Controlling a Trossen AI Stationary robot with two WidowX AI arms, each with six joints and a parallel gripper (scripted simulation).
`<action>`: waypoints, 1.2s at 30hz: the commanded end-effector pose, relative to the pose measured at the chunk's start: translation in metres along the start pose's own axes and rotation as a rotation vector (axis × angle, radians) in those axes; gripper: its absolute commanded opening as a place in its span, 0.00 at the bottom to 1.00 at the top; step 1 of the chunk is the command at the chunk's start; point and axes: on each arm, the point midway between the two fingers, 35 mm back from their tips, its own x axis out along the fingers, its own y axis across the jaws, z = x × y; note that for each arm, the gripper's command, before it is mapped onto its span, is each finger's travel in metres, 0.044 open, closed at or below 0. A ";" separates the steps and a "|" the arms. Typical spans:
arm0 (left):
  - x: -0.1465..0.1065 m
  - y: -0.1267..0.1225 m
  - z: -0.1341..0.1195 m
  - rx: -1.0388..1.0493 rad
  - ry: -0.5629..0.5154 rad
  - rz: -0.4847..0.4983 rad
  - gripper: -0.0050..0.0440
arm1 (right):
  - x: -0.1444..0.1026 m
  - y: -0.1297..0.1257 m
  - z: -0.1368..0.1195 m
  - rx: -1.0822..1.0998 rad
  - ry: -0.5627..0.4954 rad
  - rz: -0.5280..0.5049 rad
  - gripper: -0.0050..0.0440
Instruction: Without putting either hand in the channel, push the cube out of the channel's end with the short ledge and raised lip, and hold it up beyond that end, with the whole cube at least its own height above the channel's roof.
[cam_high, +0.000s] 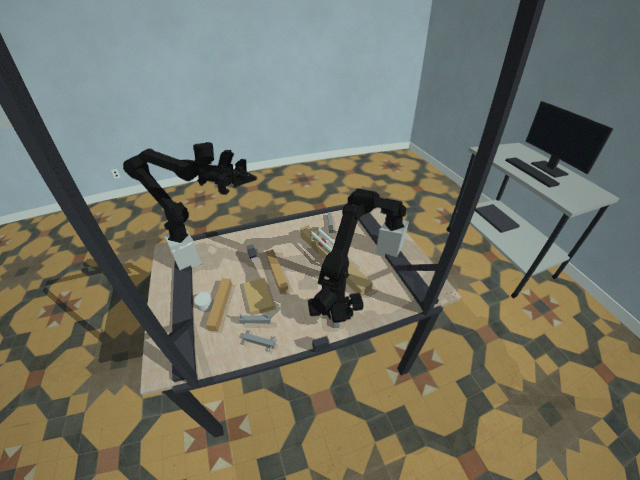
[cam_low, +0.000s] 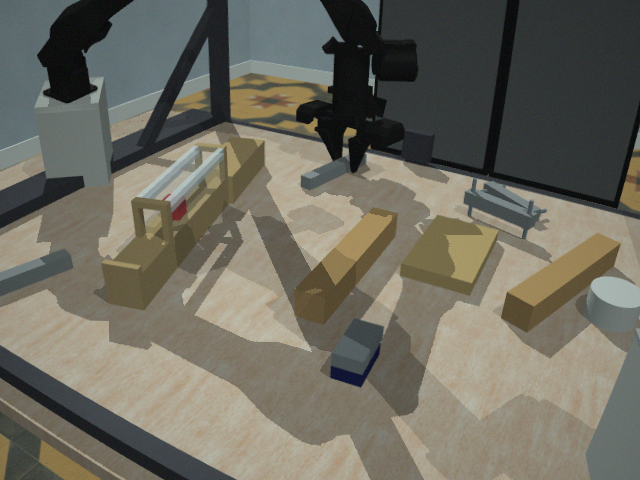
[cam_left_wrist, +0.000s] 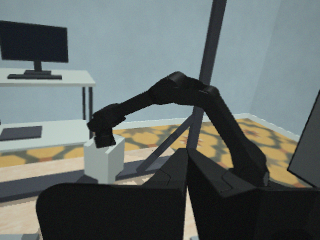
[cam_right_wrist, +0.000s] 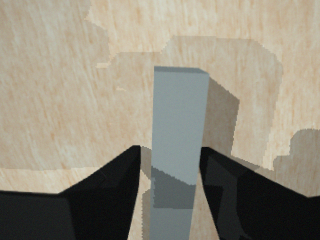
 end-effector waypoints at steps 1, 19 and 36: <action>-0.002 0.000 0.010 -0.004 -0.026 0.001 0.10 | -0.014 -0.007 0.004 -0.001 -0.022 -0.026 0.41; -0.002 0.000 0.010 -0.004 -0.026 0.001 0.10 | -0.016 -0.008 0.005 -0.002 -0.026 -0.028 0.10; -0.002 0.000 0.010 -0.004 -0.026 0.001 0.10 | -0.027 -0.008 0.005 -0.001 -0.026 -0.028 0.10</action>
